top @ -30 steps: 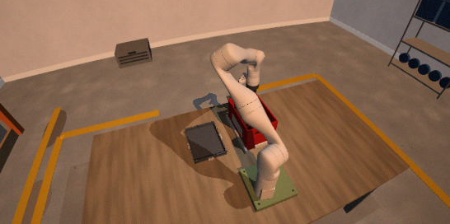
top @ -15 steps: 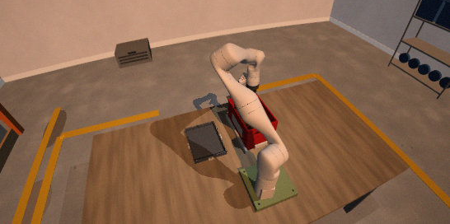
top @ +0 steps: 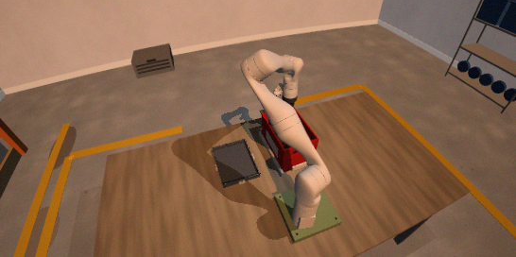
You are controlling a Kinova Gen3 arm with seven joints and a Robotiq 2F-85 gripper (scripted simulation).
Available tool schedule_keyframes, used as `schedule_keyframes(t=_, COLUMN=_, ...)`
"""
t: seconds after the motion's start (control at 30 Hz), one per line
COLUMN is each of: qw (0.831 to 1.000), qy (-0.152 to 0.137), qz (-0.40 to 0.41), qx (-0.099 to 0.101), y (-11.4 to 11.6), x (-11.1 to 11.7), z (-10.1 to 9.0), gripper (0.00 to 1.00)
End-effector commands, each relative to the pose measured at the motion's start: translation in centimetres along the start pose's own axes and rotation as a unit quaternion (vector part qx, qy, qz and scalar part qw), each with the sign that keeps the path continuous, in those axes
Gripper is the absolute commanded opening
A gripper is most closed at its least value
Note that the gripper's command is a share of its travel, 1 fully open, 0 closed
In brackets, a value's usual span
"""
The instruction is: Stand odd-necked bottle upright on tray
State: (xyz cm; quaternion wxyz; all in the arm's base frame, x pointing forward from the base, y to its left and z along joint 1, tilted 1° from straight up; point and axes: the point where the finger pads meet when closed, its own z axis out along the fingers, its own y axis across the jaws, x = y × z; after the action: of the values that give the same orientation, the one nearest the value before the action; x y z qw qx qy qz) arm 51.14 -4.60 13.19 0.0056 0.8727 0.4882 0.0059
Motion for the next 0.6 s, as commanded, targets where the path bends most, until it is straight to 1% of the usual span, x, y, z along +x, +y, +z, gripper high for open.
schedule_keyframes(t=0.0, qw=1.0, qy=0.001, qz=0.0, qx=-0.002, y=0.1, x=0.1, z=-0.4, gripper=0.64)
schedule_keyframes(t=0.27, qw=1.0, qy=0.001, qz=0.0, qx=-0.002, y=0.1, x=0.1, z=-2.4, gripper=0.64)
schedule_keyframes(t=0.33, qw=1.0, qy=0.001, qz=0.0, qx=-0.002, y=0.1, x=0.1, z=-2.4, gripper=0.64)
schedule_keyframes(t=0.57, qw=1.0, qy=0.001, qz=0.0, qx=-0.002, y=0.1, x=0.1, z=-4.9, gripper=0.64)
